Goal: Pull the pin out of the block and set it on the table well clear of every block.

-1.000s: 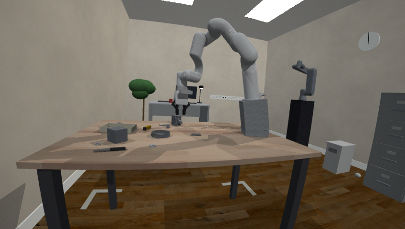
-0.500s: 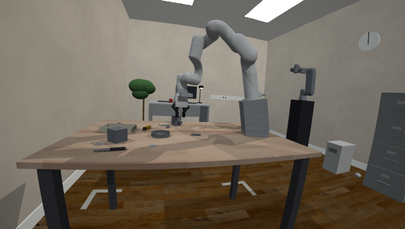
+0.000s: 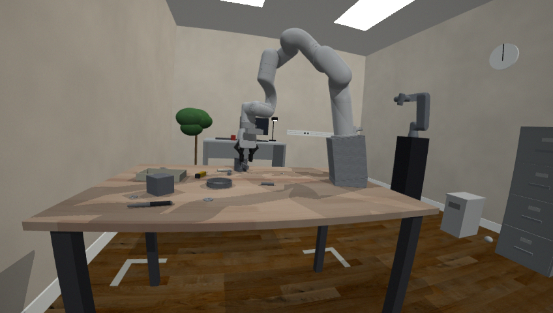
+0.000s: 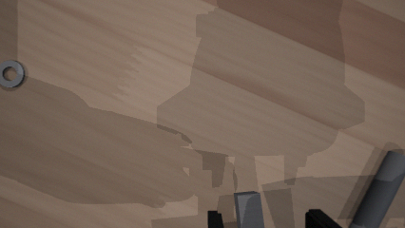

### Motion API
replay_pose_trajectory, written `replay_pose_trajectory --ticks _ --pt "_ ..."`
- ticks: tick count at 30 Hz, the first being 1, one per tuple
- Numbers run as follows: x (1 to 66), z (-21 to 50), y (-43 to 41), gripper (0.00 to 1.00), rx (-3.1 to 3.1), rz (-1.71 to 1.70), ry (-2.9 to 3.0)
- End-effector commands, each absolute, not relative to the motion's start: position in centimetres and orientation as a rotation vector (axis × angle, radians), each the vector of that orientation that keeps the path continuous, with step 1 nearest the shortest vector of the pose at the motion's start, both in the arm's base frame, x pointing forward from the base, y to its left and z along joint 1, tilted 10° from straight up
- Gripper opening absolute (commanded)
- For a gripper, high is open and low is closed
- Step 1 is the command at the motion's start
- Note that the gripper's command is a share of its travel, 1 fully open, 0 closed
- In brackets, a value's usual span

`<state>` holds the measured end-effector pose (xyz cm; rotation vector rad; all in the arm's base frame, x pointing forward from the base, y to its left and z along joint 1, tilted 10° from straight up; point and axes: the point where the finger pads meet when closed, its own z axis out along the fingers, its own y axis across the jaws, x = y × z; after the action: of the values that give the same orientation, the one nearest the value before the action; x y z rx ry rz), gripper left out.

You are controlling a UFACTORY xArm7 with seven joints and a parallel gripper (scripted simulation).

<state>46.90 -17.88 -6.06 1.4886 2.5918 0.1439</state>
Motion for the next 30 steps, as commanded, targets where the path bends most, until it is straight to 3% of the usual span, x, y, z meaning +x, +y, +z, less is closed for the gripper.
replay_pose_trajectory --ticks 1,30 --pt "47.0 -6.3 -18.1 0.52 1.462 0.122 2.594" --pt "47.3 -7.9 -18.1 0.52 1.402 0.090 2.618"
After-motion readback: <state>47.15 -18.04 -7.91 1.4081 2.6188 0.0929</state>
